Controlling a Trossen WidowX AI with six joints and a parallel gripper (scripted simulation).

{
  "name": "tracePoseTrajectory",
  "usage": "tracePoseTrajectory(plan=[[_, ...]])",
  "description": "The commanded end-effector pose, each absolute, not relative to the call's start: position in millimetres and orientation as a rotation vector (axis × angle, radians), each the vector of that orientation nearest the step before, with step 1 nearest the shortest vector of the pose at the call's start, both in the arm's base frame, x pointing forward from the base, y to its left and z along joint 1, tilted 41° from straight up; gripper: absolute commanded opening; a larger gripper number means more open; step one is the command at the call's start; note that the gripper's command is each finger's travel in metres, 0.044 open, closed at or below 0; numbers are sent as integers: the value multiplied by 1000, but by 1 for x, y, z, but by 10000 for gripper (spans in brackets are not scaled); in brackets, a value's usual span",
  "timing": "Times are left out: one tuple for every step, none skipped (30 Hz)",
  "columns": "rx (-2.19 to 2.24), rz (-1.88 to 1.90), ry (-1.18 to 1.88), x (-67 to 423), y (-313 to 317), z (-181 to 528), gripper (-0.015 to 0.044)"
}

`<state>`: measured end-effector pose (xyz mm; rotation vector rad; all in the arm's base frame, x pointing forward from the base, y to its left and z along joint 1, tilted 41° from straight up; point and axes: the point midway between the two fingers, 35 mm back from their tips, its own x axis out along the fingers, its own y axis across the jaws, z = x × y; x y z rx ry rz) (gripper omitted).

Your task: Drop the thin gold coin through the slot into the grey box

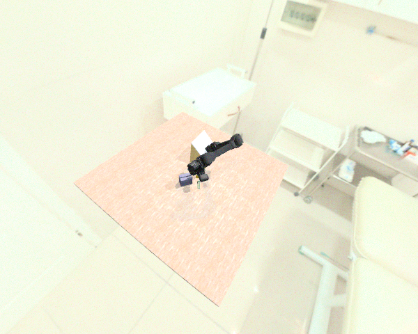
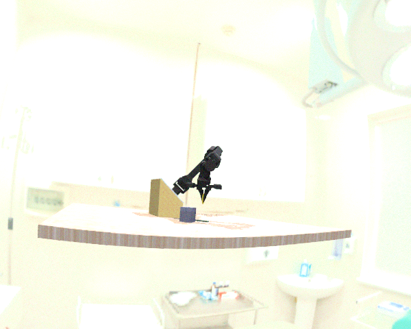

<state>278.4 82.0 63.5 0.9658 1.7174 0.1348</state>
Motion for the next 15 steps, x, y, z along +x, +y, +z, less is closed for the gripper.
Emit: tracePoseTrajectory(plan=[[982, 110, 1725, 278, 82, 63, 0], [982, 110, 1725, 278, 81, 63, 0], [982, 110, 1725, 279, 81, 62, 0], [981, 109, 1725, 280, 79, 61, 0], [981, 108, 1725, 281, 78, 60, 0], [980, 108, 1724, 283, 76, 59, 0], [980, 107, 1724, 284, 75, 57, 0], [979, 107, 1724, 285, 73, 56, 0], [979, 106, 1724, 286, 72, 55, 0], [978, 106, 1724, 288, 70, 53, 0], [978, 105, 1724, 289, 68, 52, 0], [978, 105, 1723, 290, 67, 51, 0], [978, 104, 1723, 291, 65, 49, 0], [978, 103, 1723, 293, 63, 48, 0], [978, 102, 1722, 294, 62, 46, 0]])
